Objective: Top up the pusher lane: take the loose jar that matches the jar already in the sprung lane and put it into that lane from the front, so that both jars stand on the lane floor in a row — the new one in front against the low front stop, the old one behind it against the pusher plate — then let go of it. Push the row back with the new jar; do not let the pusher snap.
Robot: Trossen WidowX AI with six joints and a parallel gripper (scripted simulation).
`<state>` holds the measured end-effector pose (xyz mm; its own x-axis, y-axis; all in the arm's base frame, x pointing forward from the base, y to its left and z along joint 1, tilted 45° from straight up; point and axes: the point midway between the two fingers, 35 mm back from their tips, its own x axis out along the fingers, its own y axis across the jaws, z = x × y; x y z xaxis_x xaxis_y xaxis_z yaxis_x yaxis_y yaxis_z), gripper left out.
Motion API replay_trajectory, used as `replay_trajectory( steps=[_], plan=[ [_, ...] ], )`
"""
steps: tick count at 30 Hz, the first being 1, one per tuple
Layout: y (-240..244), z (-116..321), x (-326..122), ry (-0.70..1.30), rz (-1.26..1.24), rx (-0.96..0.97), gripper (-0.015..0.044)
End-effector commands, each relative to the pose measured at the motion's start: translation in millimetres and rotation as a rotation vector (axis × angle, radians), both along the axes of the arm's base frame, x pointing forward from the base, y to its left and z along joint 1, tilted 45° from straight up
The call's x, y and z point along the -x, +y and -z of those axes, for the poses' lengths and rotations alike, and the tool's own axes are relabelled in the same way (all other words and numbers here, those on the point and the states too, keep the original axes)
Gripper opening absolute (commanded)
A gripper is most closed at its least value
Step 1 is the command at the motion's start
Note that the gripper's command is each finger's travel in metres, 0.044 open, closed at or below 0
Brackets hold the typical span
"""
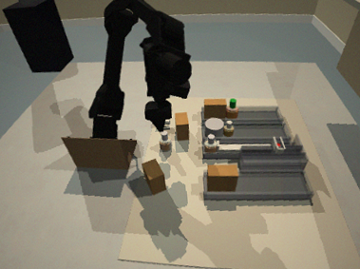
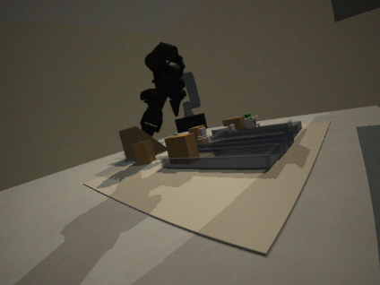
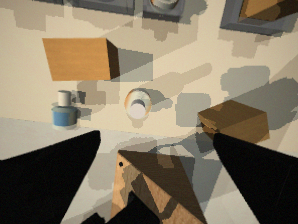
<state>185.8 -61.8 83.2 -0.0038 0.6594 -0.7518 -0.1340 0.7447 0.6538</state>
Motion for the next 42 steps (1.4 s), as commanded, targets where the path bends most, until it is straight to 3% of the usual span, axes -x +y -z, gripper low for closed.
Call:
replay_trajectory(
  steps=[1,42],
  plan=[
    [26.5,0.6,2.6,0.076,0.111,-0.057,0.044],
    [79.7,58.8,-0.5,0.073,0.111,-0.059,0.044]
  ],
)
